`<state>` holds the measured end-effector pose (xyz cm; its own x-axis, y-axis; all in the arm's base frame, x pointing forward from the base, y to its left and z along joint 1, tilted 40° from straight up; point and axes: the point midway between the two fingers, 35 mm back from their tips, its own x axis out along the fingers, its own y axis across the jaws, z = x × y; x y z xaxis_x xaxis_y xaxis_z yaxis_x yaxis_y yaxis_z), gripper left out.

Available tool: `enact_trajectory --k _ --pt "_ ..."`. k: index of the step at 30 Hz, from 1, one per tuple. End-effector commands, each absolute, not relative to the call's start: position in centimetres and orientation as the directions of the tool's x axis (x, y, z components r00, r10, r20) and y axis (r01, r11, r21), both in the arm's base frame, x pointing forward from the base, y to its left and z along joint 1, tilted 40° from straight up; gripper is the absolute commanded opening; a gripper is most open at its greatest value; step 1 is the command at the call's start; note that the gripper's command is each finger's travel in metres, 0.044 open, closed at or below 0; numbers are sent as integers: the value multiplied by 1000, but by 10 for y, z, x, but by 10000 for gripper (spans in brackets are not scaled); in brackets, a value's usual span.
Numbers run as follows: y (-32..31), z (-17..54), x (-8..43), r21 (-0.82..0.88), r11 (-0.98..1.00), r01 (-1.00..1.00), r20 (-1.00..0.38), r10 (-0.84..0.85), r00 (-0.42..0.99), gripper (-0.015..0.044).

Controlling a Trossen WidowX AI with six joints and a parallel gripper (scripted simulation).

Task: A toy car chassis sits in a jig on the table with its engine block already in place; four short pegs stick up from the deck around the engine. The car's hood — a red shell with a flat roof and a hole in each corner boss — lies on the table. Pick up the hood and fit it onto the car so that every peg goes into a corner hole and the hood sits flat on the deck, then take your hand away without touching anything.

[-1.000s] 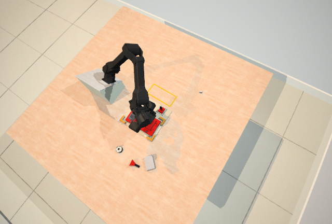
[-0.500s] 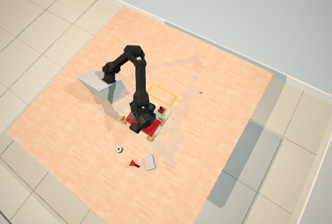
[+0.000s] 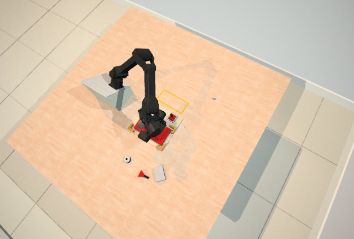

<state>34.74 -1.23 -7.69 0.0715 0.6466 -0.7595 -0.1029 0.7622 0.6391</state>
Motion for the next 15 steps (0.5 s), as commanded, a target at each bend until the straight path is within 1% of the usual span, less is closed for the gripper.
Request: enact_trajectory --k 1,15 --pt "-12 -77 348 642 760 -101 -757 649 74 0" --pt "-10 -80 348 642 760 -101 -757 649 74 0"
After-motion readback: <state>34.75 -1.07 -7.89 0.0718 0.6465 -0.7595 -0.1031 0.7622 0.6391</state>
